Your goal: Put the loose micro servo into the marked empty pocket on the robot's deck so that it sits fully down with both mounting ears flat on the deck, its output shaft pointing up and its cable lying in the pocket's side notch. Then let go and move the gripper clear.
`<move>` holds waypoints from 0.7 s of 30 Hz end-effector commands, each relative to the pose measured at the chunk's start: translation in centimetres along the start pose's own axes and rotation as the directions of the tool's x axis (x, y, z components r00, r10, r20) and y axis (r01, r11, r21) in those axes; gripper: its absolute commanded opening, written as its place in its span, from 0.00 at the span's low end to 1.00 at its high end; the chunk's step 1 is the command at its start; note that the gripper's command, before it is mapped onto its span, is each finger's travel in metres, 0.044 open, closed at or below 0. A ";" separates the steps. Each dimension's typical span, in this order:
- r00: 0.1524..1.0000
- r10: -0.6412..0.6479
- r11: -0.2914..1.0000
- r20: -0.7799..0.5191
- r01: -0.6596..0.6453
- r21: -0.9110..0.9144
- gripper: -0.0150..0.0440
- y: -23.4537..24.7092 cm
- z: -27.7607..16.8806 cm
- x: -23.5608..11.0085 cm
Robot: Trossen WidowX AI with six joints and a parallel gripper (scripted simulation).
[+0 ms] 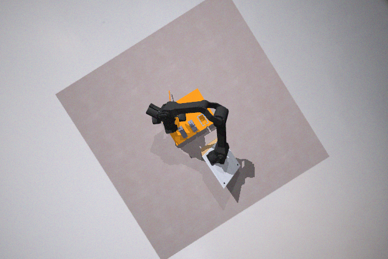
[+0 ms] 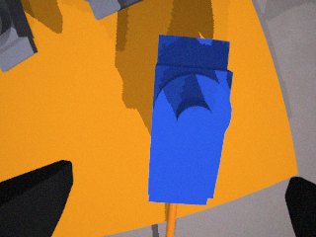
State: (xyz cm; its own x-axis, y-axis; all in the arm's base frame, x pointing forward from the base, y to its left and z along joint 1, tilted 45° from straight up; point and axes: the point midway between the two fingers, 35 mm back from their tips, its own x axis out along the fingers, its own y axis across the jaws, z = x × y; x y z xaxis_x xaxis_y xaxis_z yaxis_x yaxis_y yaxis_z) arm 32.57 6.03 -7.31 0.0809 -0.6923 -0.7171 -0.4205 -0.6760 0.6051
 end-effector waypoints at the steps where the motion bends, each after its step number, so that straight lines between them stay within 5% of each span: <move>1: 1.000 -0.001 1.000 -0.006 0.001 -0.005 1.00 0.0 0.0 0.3; 15: 1.000 0.000 1.000 -0.007 0.000 -0.005 1.00 0.0 0.0 2.1; 21: 1.000 0.000 1.000 -0.007 0.000 -0.005 0.73 0.0 0.0 2.1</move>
State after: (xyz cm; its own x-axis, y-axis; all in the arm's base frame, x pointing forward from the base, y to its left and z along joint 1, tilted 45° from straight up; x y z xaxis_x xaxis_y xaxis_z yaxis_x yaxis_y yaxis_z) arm 32.74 4.61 -8.82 0.0847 -0.6918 -0.7171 -0.4192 -0.6776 0.6043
